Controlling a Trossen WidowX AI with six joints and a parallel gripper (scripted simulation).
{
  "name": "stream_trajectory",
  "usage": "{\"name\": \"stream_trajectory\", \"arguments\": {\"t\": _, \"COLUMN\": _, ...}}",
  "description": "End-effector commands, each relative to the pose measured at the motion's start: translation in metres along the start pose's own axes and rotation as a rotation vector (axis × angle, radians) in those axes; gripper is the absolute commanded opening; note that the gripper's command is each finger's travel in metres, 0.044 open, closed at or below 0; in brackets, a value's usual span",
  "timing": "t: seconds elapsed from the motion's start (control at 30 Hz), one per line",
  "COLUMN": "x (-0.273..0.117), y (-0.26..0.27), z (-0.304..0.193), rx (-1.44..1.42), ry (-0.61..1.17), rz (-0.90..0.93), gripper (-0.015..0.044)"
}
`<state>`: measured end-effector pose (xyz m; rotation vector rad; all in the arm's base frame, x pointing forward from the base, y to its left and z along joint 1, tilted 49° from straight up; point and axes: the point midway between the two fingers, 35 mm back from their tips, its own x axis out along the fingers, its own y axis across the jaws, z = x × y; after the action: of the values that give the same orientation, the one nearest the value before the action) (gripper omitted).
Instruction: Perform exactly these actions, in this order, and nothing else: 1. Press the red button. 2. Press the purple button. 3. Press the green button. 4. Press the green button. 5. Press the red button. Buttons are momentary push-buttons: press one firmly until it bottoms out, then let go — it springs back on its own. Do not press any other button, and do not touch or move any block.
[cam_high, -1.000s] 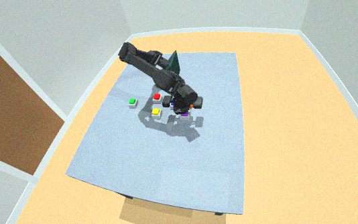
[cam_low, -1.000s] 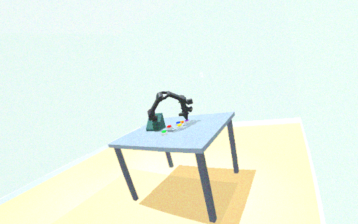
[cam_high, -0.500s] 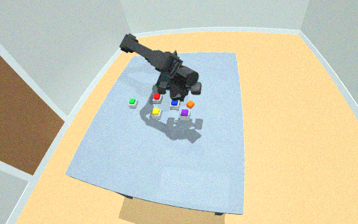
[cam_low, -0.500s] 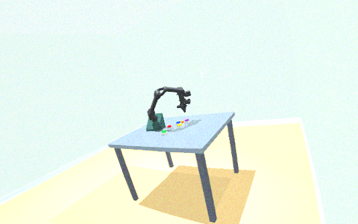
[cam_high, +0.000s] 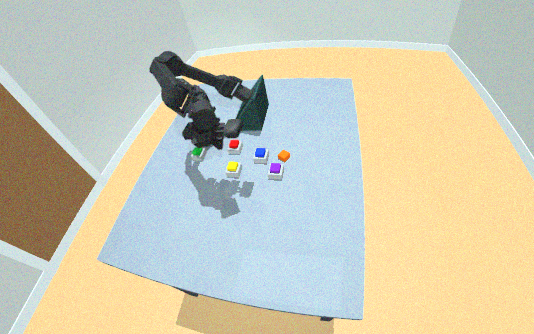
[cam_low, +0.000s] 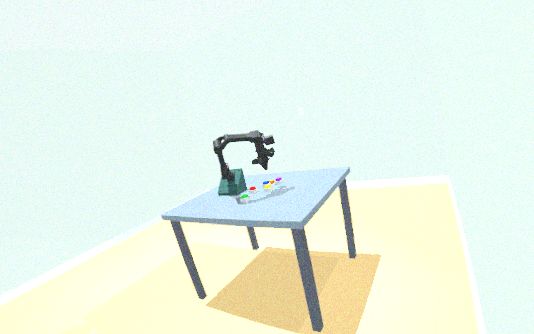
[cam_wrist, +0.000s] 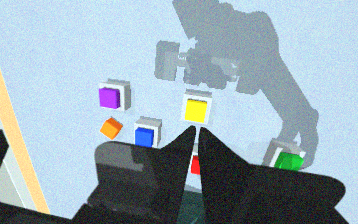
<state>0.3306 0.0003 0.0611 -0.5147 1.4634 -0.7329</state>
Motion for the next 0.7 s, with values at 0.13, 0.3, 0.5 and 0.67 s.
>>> {"name": "stream_trajectory", "arguments": {"t": 0.13, "x": 0.005, "y": -0.112, "z": -0.041, "rx": -0.022, "ry": 0.016, "rz": -0.028, "gripper": 0.002}}
{"name": "stream_trajectory", "arguments": {"t": 0.3, "x": 0.008, "y": -0.169, "z": -0.081, "rx": -0.019, "ry": 0.023, "rz": -0.056, "gripper": 0.002}}
{"name": "stream_trajectory", "arguments": {"t": 0.5, "x": 0.008, "y": -0.176, "z": -0.088, "rx": -0.018, "ry": 0.025, "rz": -0.061, "gripper": 0.002}}
{"name": "stream_trajectory", "arguments": {"t": 0.67, "x": 0.026, "y": -0.176, "z": -0.087, "rx": -0.017, "ry": 0.025, "rz": -0.057, "gripper": 0.002}}
